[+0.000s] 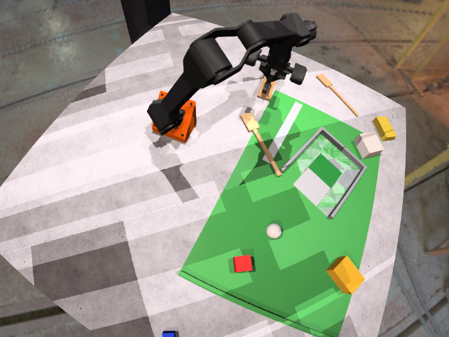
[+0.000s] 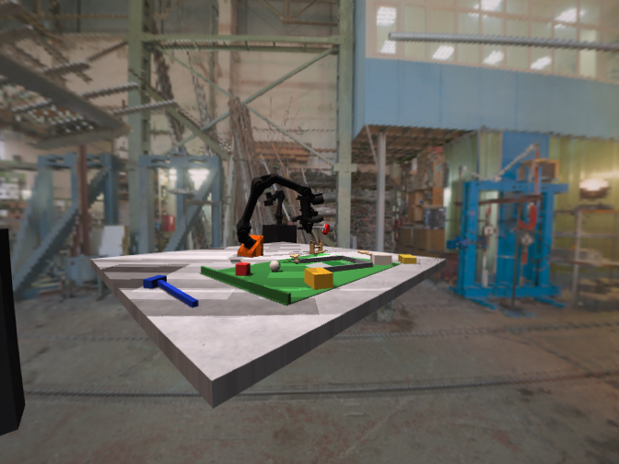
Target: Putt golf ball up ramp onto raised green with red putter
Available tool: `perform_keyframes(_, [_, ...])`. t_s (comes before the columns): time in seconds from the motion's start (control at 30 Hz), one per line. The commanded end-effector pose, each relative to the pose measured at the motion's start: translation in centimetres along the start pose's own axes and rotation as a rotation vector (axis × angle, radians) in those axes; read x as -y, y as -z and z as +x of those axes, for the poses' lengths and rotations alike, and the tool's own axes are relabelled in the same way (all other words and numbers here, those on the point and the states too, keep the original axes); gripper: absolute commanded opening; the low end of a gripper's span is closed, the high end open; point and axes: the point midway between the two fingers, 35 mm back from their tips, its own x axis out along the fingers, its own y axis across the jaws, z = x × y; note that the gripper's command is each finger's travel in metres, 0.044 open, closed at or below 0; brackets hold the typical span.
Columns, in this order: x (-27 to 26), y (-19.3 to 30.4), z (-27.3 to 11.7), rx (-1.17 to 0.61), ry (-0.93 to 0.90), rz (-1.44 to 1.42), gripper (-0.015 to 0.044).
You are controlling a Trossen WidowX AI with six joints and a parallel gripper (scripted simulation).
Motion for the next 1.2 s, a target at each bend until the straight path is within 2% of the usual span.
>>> perform_keyframes(0.0, [1.6,2.1,-1.4,0.005,0.017,0.121,0.0000])
perform_keyframes(0.63, [5.9,15.1,-6.1,-0.022,0.063,0.732,0.0000])
perform_keyframes(1.17, [5.7,27.6,-8.7,-0.075,0.138,1.319,0.0000])
